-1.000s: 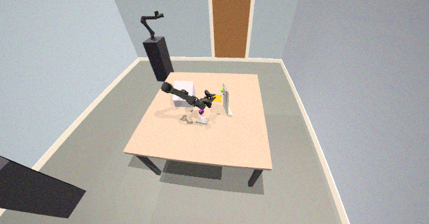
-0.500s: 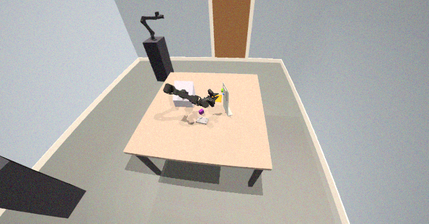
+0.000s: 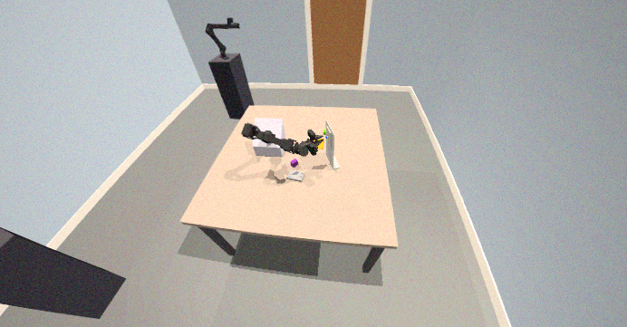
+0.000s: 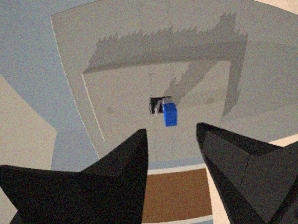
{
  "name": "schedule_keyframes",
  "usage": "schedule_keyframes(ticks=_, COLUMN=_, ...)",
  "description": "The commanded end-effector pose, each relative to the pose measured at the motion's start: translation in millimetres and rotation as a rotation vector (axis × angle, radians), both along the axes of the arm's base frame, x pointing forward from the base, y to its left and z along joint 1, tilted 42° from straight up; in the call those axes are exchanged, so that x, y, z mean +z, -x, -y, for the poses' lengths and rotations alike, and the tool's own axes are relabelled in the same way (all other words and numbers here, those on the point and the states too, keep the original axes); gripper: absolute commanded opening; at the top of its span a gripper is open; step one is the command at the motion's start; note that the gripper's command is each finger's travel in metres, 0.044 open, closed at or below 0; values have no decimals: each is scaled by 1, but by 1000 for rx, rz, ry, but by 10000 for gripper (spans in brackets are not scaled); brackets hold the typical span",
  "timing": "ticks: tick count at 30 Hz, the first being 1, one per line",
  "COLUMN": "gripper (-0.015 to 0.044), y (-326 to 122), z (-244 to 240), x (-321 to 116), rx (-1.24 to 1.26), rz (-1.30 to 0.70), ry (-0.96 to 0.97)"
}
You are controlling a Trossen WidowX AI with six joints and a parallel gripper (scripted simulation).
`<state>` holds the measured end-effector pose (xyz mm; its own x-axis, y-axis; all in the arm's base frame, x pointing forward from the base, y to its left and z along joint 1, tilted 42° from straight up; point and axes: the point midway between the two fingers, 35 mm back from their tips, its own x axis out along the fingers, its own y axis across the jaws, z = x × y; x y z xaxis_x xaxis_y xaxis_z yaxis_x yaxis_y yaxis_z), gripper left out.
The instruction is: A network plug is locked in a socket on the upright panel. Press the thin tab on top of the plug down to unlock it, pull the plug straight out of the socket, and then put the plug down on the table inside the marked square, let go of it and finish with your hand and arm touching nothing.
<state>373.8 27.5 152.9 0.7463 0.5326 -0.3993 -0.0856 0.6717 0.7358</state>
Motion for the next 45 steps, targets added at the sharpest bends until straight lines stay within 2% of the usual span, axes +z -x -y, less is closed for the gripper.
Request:
schedule_keyframes(ticks=1, gripper=156, y=-6, z=-2, x=-1, rx=-5, rz=1, ry=-1)
schedule_keyframes(ticks=16, gripper=156, y=-24, z=-11, x=-7, rx=-5, rz=3, ry=-3)
schedule_keyframes(ticks=17, gripper=130, y=-24, z=-11, x=-7, rx=-5, rz=3, ry=-3)
schedule_keyframes(ticks=36, gripper=3, y=-24, z=-11, x=-7, rx=-5, rz=3, ry=-3)
schedule_keyframes(ticks=45, gripper=0, y=-22, z=-10, x=-6, rx=-5, rz=3, ry=-3)
